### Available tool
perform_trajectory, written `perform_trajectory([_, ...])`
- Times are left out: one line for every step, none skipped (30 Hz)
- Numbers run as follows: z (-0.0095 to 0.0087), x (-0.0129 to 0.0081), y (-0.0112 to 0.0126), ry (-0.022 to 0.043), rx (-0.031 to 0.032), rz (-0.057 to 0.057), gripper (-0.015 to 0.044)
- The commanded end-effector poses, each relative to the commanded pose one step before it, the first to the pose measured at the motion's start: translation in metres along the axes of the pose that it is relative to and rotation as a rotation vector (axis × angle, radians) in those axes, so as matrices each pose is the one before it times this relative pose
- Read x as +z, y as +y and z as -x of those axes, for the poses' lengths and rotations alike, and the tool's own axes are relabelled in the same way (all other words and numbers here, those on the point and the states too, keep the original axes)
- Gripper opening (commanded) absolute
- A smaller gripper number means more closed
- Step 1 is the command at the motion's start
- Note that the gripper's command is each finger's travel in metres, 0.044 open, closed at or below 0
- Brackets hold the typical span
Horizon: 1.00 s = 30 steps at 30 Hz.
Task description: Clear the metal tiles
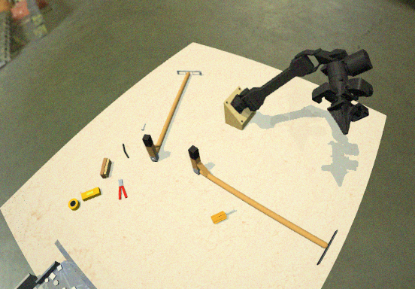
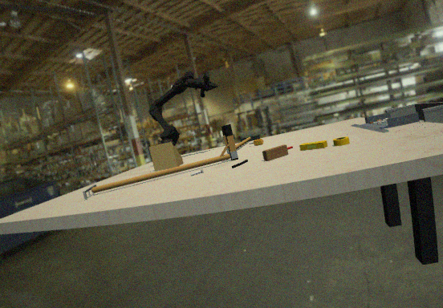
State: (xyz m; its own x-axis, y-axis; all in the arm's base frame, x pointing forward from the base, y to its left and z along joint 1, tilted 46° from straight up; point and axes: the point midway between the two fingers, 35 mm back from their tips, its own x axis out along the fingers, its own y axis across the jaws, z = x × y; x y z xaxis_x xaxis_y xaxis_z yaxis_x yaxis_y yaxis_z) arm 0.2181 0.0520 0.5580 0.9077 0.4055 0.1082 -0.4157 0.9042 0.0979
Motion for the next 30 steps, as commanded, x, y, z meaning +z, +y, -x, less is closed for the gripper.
perform_trajectory([-0.01012,-0.00935,-0.01067,0.03480,-0.01418,-0.0072,0.0000])
perform_trajectory([-0.00257,-0.00219,-0.00279,0.00837,-0.00417,-0.0023,0.0000])
perform_trajectory([-0.00256,-0.00218,-0.00280,0.00835,-0.00415,-0.0024,0.0000])
perform_trajectory([-0.00255,-0.00218,-0.00281,0.00834,-0.00413,-0.0024,0.0000])
perform_trajectory([-0.00254,-0.00217,-0.00282,0.00832,-0.00411,-0.0025,0.0000])
perform_trajectory([-0.00253,-0.00216,-0.00283,0.00830,-0.00408,-0.0025,0.0000])
perform_trajectory([-0.00252,-0.00216,-0.00283,0.00828,-0.00406,-0.0026,0.0000])
perform_trajectory([-0.00251,-0.00215,-0.00284,0.00827,-0.00403,-0.0026,0.0000])
perform_trajectory([-0.00250,-0.00214,-0.00285,0.00825,-0.00401,-0.0027,0.0000])
perform_trajectory([-0.00249,-0.00214,-0.00286,0.00823,-0.00399,-0.0027,0.0000])
perform_trajectory([-0.00248,-0.00213,-0.00286,0.00821,-0.00396,-0.0028,0.0000])
perform_trajectory([-0.00247,-0.00212,-0.00287,0.00819,-0.00394,-0.0028,0.0000])
perform_trajectory([-0.00246,-0.00212,-0.00288,0.00817,-0.00391,-0.0029,0.0000])
perform_trajectory([-0.00245,-0.00211,-0.00288,0.00816,-0.00388,-0.0029,0.0000])
perform_trajectory([-0.00244,-0.00210,-0.00289,0.00814,-0.00386,-0.0030,0.0000])
perform_trajectory([-0.00243,-0.00210,-0.00290,0.00812,-0.00383,-0.0030,0.0000])
perform_trajectory([-0.00242,-0.00209,-0.00290,0.00810,-0.00380,-0.0030,0.0000])
perform_trajectory([-0.00241,-0.00208,-0.00291,0.00808,-0.00378,-0.0031,0.0000])
perform_trajectory([-0.00240,-0.00208,-0.00292,0.00806,-0.00375,-0.0031,0.0000])
perform_trajectory([-0.00239,-0.00207,-0.00292,0.00804,-0.00372,-0.0032,0.0000])
perform_trajectory([-0.00238,-0.00206,-0.00293,0.00802,-0.00369,-0.0032,0.0000])
perform_trajectory([-0.00237,-0.00206,-0.00294,0.00800,-0.00367,-0.0033,0.0000])
perform_trajectory([-0.00236,-0.00205,-0.00294,0.00798,-0.00364,-0.0033,0.0000])
perform_trajectory([-0.00235,-0.00205,-0.00295,0.00796,-0.00361,-0.0034,0.0000])
perform_trajectory([-0.00234,-0.00204,-0.00295,0.00794,-0.00358,-0.0034,0.0000])
perform_trajectory([-0.00233,-0.00203,-0.00296,0.00792,-0.00355,-0.0035,0.0000])
perform_trajectory([-0.00232,-0.00203,-0.00297,0.00790,-0.00352,-0.0035,0.0000])
perform_trajectory([-0.00231,-0.00202,-0.00297,0.00788,-0.00349,-0.0036,0.0000])
perform_trajectory([-0.00230,-0.00202,-0.00298,0.00786,-0.00346,-0.0036,0.0000])
perform_trajectory([-0.00229,-0.00201,-0.00298,0.00784,-0.00343,-0.0036,0.0000])
